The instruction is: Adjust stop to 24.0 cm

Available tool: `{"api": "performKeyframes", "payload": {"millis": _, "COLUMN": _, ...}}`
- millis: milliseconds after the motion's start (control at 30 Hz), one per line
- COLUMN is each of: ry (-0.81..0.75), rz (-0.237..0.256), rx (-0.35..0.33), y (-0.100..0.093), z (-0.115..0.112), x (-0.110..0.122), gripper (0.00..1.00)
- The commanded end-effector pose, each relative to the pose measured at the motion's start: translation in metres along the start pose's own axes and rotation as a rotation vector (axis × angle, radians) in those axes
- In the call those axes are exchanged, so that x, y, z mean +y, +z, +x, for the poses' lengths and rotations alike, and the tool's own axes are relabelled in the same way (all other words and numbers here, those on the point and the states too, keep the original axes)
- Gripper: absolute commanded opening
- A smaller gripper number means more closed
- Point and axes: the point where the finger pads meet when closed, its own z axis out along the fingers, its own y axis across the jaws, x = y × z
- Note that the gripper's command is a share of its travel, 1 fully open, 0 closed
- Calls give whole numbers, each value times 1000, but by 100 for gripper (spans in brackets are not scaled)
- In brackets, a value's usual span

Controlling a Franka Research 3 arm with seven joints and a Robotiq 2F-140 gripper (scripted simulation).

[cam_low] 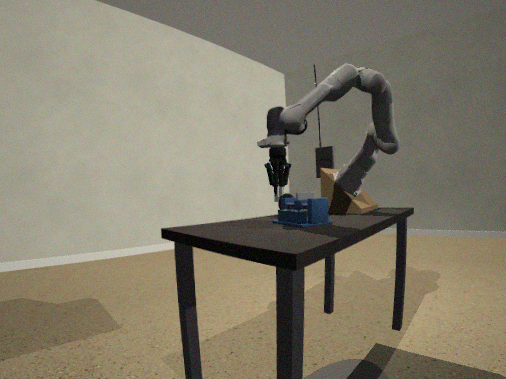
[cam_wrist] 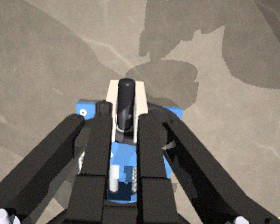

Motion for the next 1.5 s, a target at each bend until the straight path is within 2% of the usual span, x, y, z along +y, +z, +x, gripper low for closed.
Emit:
{"api": "performKeyframes", "payload": {"millis": 0, "ry": 4, "rz": 0, "rx": 2, "y": 2, "z": 1, "x": -1, "gripper": 4}}
{"api": "performKeyframes", "payload": {"millis": 867, "ry": 4, "rz": 0, "rx": 2, "y": 10, "z": 1, "x": -8, "gripper": 4}}
{"api": "performKeyframes", "payload": {"millis": 1467, "ry": 4, "rz": 0, "rx": 2, "y": 27, "z": 1, "x": -12, "gripper": 4}}
